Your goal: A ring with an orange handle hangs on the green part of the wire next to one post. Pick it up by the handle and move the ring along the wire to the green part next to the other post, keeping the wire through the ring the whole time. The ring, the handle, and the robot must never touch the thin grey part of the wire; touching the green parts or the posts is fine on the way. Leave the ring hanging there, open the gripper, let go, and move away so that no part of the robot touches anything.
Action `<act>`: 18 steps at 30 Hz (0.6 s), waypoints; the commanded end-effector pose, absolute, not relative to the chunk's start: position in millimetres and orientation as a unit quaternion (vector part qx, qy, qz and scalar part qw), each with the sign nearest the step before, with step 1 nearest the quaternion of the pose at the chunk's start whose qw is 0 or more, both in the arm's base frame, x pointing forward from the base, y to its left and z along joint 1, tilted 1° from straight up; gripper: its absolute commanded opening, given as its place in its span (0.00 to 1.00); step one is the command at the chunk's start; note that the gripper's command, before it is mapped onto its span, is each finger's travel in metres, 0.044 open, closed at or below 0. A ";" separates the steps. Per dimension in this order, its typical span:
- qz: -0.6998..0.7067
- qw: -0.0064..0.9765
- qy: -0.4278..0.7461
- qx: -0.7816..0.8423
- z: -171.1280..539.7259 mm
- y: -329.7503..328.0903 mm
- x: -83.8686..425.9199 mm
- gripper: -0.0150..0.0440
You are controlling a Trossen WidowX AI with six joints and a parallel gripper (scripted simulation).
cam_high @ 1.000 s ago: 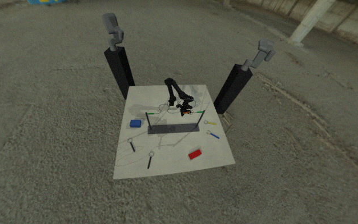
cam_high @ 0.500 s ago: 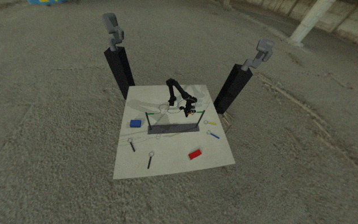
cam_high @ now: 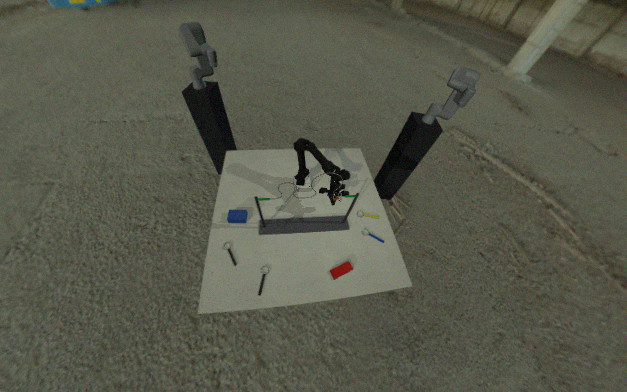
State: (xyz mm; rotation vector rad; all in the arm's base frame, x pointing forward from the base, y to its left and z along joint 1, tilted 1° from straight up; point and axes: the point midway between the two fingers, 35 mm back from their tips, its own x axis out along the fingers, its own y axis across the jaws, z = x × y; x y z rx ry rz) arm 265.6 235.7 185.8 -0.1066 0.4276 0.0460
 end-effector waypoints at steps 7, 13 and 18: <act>0.029 0.976 0.216 -0.029 187.0 251.2 263.1 0.00; 0.030 0.976 0.216 -0.025 187.2 258.0 261.8 0.00; 0.030 0.976 0.216 -0.023 187.3 263.2 260.8 0.00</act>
